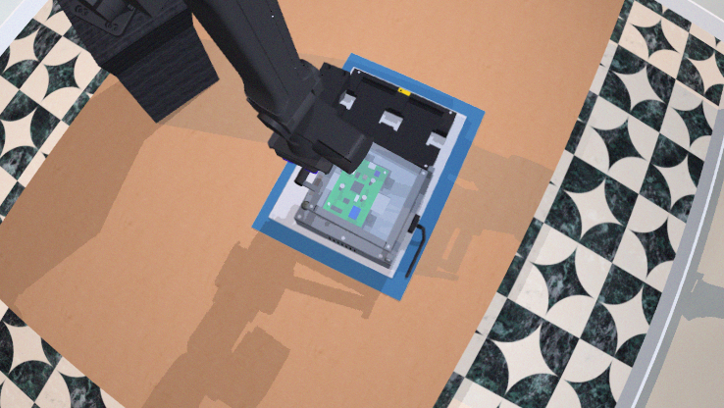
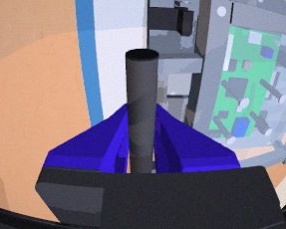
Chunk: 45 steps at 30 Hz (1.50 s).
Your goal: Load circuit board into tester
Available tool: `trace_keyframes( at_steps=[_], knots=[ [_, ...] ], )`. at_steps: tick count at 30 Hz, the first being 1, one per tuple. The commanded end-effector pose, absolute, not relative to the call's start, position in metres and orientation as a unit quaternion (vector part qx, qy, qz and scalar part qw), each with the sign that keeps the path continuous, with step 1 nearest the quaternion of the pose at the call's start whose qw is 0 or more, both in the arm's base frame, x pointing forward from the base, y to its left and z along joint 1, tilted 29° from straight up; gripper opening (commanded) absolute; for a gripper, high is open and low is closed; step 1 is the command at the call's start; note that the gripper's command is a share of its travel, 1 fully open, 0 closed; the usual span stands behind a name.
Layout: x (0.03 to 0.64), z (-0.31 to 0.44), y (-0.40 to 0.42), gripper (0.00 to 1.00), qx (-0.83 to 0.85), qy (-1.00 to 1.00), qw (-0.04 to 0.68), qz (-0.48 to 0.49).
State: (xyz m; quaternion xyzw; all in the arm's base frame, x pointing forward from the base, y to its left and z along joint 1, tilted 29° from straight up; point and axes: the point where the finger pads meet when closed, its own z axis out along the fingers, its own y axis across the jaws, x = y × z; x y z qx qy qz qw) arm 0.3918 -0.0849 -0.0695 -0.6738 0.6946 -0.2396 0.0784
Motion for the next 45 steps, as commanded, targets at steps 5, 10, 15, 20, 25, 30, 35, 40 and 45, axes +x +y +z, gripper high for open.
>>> trace_keyframes(
  at_steps=[5,10,15,20,25,30,35,40,45],
  knots=[
    [0.396,-0.078,-0.094,0.0,-0.673,0.695,0.076,-0.241],
    [0.398,-0.081,-0.095,0.0,-0.673,0.695,0.075,-0.241],
    [0.398,-0.083,-0.095,0.0,-0.673,0.695,0.075,-0.24],
    [0.399,-0.086,-0.096,0.0,-0.673,0.695,0.075,-0.24],
    [0.4,-0.088,-0.097,0.0,-0.673,0.695,0.075,-0.24],
    [0.4,-0.089,-0.097,0.0,-0.673,0.695,0.075,-0.24],
    [0.401,-0.091,-0.097,0.0,-0.673,0.695,0.075,-0.24],
    [0.402,-0.092,-0.098,0.0,-0.673,0.695,0.075,-0.24],
    [0.401,-0.093,-0.098,0.0,-0.673,0.696,0.074,-0.239]
  ],
)
